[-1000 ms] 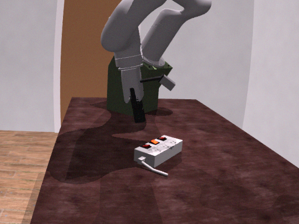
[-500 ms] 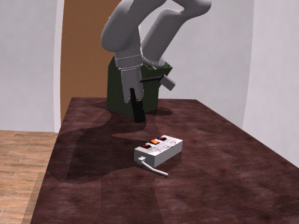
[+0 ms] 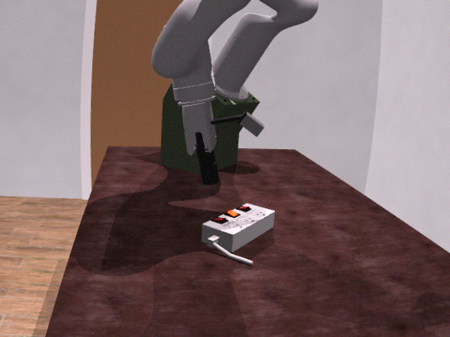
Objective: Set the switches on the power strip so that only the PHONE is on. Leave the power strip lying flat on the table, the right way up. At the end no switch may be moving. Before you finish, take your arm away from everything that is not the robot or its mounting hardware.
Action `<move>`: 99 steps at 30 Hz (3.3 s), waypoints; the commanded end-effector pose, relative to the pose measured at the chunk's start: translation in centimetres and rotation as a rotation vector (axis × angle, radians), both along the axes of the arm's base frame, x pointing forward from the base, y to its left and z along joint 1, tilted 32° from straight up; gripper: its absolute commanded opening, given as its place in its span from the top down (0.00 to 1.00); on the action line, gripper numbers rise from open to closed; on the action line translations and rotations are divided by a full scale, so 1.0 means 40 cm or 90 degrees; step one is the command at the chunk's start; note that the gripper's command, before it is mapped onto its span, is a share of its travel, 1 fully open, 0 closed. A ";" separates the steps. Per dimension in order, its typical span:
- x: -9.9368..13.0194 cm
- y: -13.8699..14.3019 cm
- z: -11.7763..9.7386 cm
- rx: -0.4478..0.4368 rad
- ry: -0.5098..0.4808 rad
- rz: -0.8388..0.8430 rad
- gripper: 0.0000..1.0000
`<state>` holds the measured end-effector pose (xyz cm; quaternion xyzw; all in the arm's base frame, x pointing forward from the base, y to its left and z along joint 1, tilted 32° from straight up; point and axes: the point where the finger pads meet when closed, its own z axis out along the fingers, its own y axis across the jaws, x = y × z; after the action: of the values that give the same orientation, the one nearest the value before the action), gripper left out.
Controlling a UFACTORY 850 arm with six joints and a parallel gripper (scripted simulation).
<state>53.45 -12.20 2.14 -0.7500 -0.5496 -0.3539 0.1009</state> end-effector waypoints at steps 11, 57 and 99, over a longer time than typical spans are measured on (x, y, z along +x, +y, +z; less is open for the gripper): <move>0.001 -0.001 0.001 0.000 -0.001 0.000 1.00; 0.013 0.066 0.089 0.175 -0.102 0.145 0.00; 0.013 0.066 0.089 0.175 -0.102 0.145 0.00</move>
<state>53.94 -9.50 5.64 -0.6320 -0.5832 -0.4702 0.1985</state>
